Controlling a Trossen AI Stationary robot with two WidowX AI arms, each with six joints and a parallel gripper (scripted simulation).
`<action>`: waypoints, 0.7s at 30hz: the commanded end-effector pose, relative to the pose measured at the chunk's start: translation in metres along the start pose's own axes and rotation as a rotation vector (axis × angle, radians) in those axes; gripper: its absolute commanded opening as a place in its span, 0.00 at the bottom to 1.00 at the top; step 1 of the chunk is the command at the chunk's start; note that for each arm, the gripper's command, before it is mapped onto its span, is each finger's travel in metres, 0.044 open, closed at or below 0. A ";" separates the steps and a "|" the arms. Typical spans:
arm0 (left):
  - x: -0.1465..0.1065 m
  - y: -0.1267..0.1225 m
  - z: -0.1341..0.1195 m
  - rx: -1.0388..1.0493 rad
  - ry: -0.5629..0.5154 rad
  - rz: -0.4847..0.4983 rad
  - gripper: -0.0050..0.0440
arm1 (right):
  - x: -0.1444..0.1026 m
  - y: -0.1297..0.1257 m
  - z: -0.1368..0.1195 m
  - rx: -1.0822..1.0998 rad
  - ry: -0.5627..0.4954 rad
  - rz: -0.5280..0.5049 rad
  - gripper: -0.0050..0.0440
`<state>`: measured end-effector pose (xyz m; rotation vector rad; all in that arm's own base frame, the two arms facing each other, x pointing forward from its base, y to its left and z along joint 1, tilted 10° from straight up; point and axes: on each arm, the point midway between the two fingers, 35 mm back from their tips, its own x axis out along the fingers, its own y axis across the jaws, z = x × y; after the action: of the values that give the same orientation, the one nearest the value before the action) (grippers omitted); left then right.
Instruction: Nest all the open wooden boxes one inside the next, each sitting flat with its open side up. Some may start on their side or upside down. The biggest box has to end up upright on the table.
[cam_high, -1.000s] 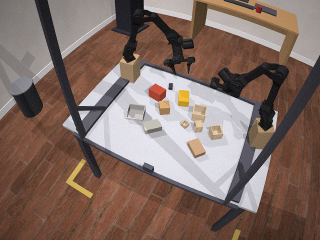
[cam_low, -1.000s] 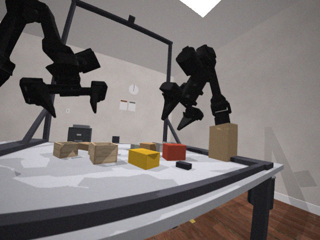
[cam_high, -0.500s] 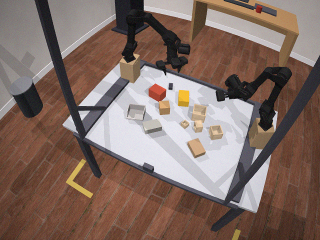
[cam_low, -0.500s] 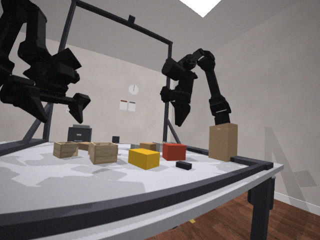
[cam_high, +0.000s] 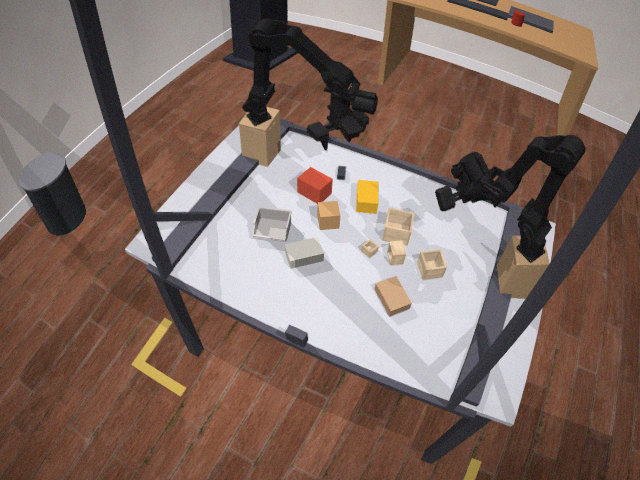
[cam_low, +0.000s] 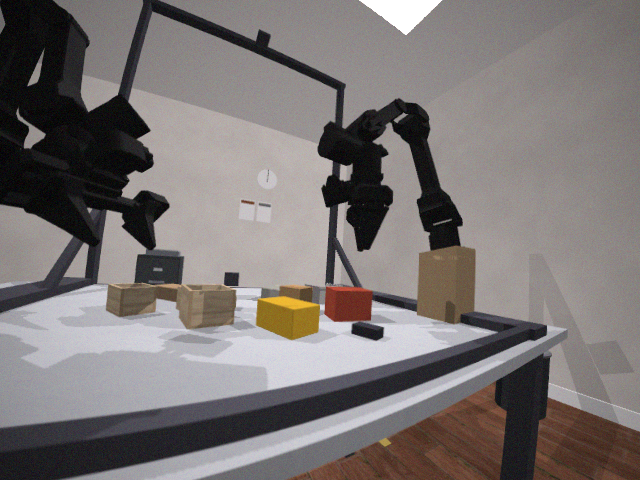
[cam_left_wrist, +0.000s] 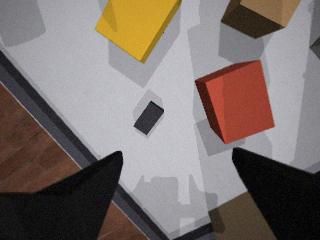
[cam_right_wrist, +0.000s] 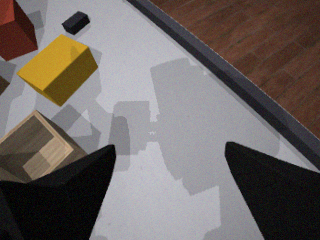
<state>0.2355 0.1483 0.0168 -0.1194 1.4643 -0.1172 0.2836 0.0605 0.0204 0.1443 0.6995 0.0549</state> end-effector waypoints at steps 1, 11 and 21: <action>-0.006 0.002 0.005 -0.002 -0.014 0.019 0.92 | 0.003 0.013 -0.002 0.023 0.040 0.030 0.67; -0.006 0.002 0.005 -0.002 -0.014 0.019 0.92 | -0.001 0.086 -0.034 0.179 0.323 0.103 0.28; -0.006 0.002 0.005 -0.002 -0.014 0.019 0.92 | -0.021 0.122 -0.067 0.261 0.539 0.048 0.10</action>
<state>0.2350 0.1479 0.0167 -0.1238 1.4681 -0.1144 0.2284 0.1740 0.0002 0.3849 1.1809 0.0813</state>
